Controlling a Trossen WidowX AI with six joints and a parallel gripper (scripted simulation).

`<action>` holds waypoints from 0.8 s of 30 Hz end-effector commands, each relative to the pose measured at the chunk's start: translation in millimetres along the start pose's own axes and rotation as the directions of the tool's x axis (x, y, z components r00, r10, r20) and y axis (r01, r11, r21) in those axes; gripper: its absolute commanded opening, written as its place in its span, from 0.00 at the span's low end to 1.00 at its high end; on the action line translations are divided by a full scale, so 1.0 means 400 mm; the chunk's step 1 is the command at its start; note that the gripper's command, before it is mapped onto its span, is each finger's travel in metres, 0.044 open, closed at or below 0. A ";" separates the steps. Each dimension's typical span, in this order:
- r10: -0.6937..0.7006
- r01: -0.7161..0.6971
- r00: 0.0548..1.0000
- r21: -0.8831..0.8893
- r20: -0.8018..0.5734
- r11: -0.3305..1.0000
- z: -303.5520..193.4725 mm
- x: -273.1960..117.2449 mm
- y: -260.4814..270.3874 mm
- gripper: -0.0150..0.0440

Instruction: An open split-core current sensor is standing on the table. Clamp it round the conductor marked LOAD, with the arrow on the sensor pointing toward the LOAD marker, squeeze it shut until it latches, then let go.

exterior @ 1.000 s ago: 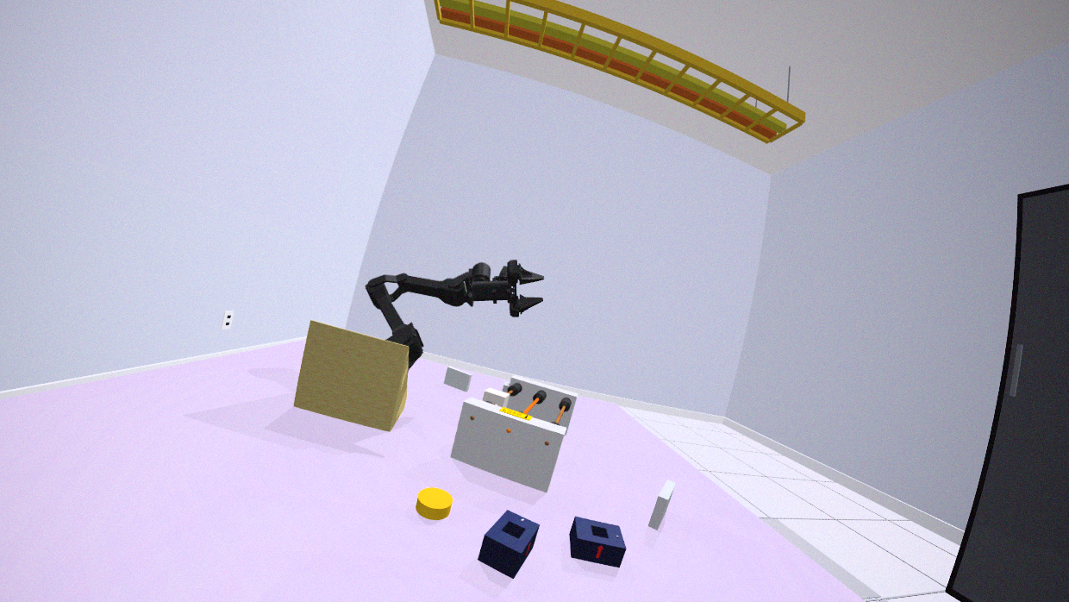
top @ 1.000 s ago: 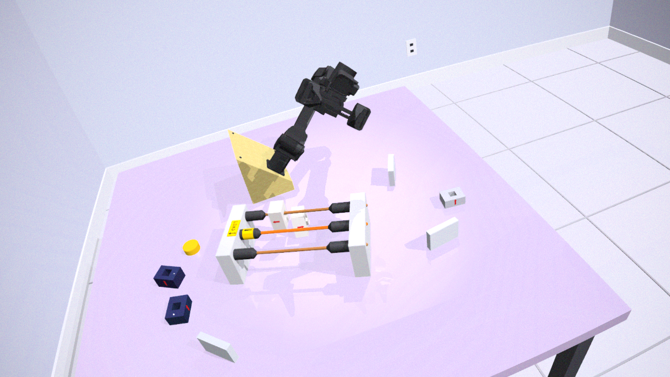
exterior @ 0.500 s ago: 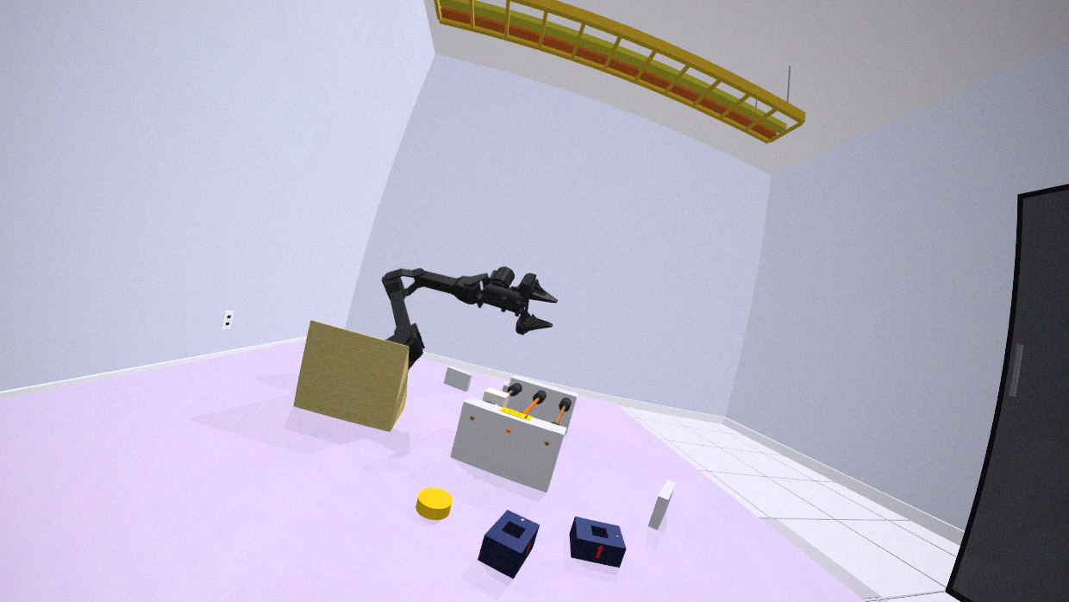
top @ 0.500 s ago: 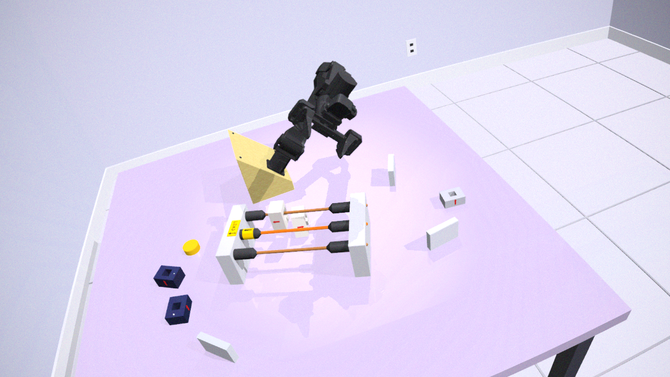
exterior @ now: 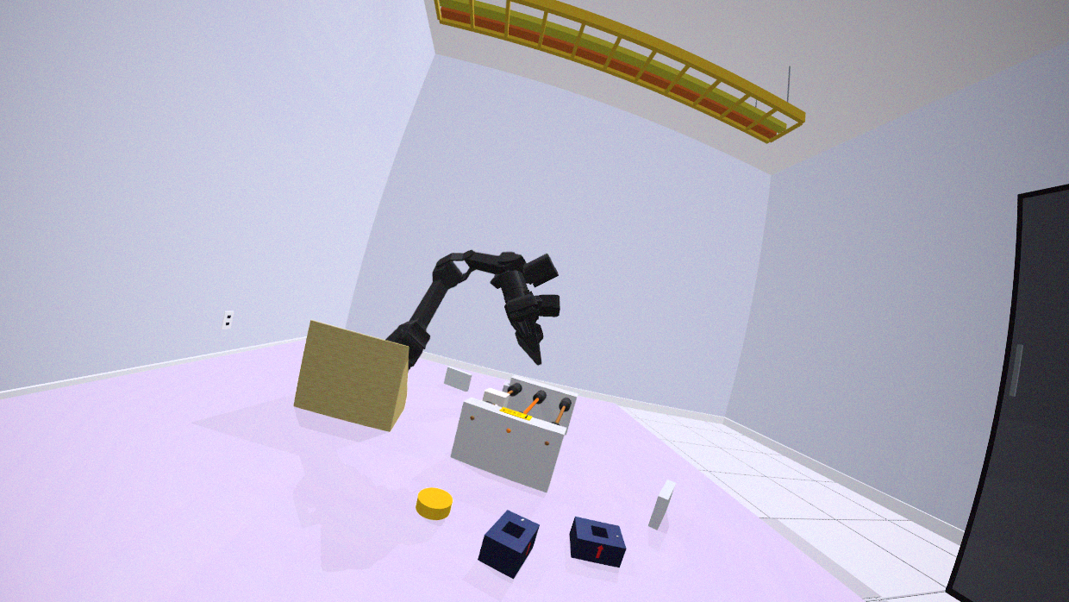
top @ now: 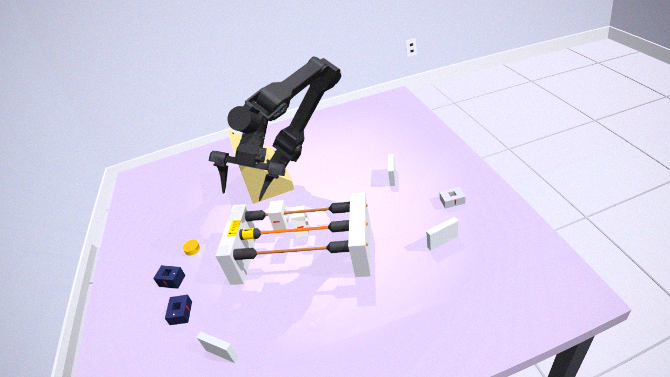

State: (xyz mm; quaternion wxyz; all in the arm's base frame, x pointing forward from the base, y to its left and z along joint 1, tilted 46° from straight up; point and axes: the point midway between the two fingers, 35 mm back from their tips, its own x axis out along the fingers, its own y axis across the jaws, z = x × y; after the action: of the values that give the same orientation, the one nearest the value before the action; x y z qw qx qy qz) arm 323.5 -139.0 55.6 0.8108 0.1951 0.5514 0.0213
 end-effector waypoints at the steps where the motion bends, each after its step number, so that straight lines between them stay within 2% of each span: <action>1: 0.163 -0.132 0.975 0.200 -0.149 0.971 -0.078 0.038 -0.080 1.00; 5: 0.285 -0.208 0.938 0.338 -0.196 0.918 -0.126 0.053 -0.119 1.00; 24: 0.285 -0.208 0.938 0.338 -0.196 0.918 -0.126 0.053 -0.119 1.00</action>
State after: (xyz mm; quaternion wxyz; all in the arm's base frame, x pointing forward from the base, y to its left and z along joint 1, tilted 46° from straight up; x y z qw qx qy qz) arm 277.1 -162.7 4.2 0.6865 0.3851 0.6140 0.0581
